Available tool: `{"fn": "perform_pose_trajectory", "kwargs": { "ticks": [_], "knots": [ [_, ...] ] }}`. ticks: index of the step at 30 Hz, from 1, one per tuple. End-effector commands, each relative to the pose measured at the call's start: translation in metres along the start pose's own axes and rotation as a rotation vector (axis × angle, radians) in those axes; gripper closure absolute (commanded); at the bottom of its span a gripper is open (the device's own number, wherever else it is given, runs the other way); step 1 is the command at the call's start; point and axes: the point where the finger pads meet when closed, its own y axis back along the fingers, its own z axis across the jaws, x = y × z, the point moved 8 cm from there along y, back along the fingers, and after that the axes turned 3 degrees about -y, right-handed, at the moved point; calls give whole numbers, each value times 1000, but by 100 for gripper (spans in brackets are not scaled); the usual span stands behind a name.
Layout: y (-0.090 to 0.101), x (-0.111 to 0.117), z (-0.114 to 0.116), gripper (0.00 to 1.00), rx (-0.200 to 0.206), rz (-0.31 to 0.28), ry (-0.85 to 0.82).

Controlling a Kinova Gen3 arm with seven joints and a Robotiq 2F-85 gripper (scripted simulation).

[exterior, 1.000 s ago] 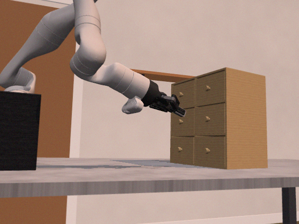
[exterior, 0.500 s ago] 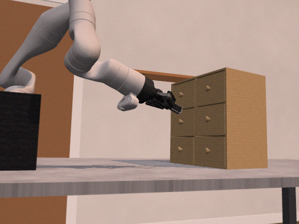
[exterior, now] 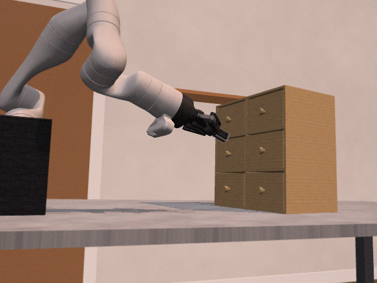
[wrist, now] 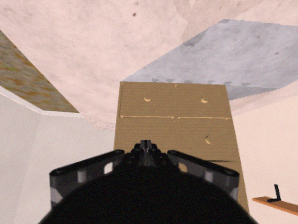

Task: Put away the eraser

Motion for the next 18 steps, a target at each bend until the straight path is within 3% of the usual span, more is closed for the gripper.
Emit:
{"fn": "perform_pose_trajectory", "kwargs": {
  "ticks": [1, 18],
  "knots": [
    [2, -2, 1, 100, 0, 24, -1],
    [14, -22, 2, 100, 7, 172, 0]
  ]
}}
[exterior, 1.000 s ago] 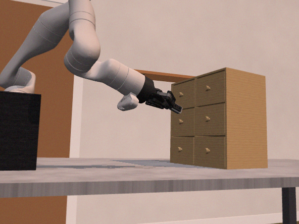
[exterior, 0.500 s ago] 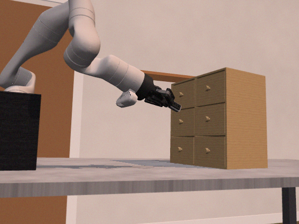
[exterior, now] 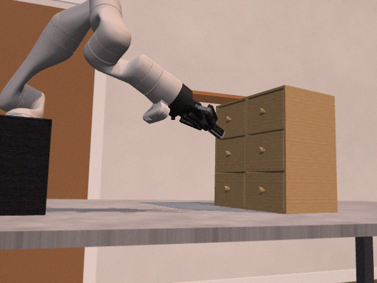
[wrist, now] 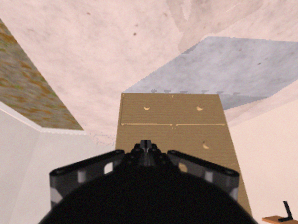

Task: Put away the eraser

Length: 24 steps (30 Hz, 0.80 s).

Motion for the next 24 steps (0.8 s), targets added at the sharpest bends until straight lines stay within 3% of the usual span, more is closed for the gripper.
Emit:
{"fn": "perform_pose_trajectory", "kwargs": {
  "ticks": [1, 11, 13, 24],
  "knots": [
    [3, -9, 1, 100, 2, 48, 11],
    [18, -30, 2, 100, 13, 222, 12],
    [18, -30, 2, 100, 13, 222, 12],
    [37, -63, 4, 100, 33, 485, 18]
  ]
}}
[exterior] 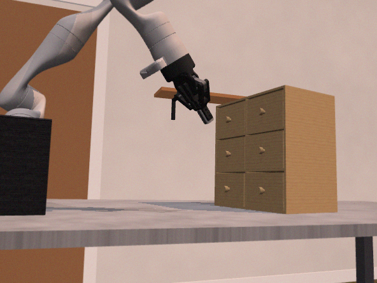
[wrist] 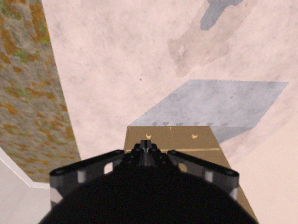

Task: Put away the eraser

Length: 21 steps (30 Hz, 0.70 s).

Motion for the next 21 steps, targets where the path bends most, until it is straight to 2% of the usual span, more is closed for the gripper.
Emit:
{"fn": "perform_pose_trajectory", "kwargs": {
  "ticks": [1, 4, 6, 14, 21],
  "knots": [
    [8, -19, 6, 100, -1, 88, 23],
    [16, -26, 6, 100, 5, 175, 24],
    [16, -26, 6, 100, 5, 175, 24],
    [35, -43, 7, 100, 21, 400, 25],
    [44, -52, 7, 100, 30, 539, 25]
  ]
}}
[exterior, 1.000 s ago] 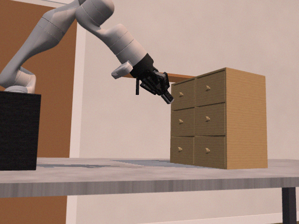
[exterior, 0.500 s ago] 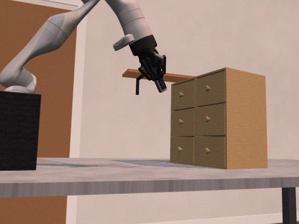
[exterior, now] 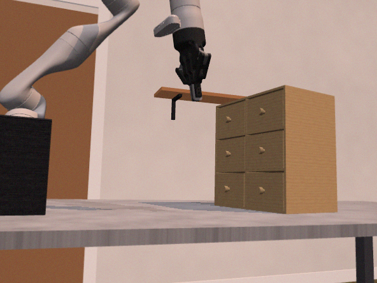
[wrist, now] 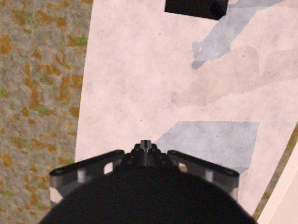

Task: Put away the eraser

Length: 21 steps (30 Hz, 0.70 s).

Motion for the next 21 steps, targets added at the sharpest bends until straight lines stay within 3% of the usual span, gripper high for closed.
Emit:
{"fn": "perform_pose_trajectory", "kwargs": {
  "ticks": [1, 11, 21],
  "knots": [
    [0, -6, 1, 100, -5, 51, 4],
    [8, -9, 2, 100, 2, 138, 5],
    [9, -9, 2, 100, 3, 154, 5]
  ]
}}
